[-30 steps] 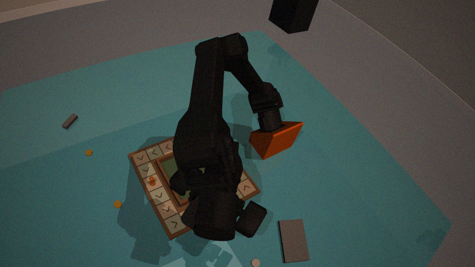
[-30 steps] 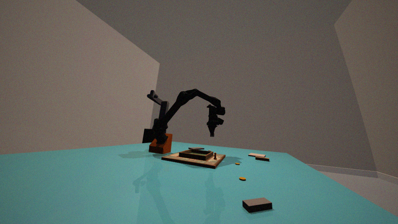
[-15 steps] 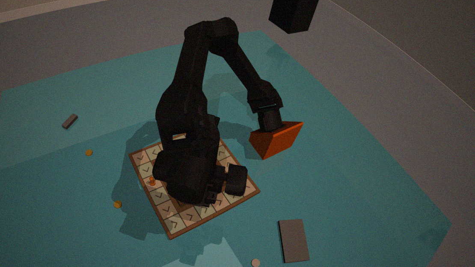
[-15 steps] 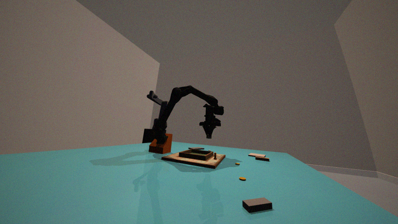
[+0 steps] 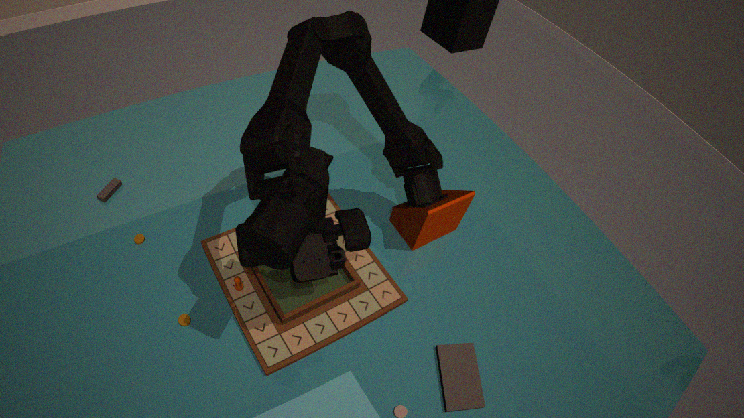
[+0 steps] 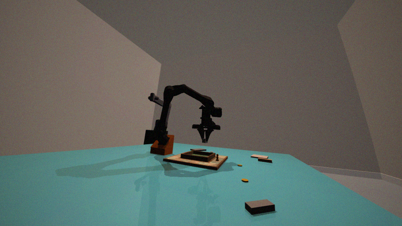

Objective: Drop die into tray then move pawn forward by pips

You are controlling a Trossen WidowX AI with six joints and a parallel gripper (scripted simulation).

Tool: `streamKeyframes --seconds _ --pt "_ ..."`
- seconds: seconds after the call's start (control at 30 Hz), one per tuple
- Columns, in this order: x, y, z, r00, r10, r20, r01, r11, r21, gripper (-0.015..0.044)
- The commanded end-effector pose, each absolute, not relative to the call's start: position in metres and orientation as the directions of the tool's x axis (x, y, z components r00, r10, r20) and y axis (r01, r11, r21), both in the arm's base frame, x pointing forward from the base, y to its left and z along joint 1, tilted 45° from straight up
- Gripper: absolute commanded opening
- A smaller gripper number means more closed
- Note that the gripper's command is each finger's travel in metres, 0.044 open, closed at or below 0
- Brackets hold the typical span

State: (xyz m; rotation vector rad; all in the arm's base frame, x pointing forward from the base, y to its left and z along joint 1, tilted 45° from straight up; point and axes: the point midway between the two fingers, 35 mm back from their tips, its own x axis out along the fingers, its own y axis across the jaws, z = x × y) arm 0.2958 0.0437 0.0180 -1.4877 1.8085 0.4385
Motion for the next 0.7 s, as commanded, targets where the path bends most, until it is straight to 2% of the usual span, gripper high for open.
streamKeyframes --seconds 0.0,0.17,0.37,0.67 --pt "0.288 0.03 0.027 -0.043 -0.694 -0.719 -0.974 0.189 -0.123 0.0" --pt "0.276 0.012 0.034 -0.045 -0.698 -0.714 -0.995 0.096 -0.03 0.0" --pt "0.274 0.01 0.035 -0.048 -0.695 -0.717 -0.996 0.085 -0.015 0.0" --pt "0.266 0.006 0.025 -0.12 -0.479 -0.87 -0.988 0.141 0.059 0.0"
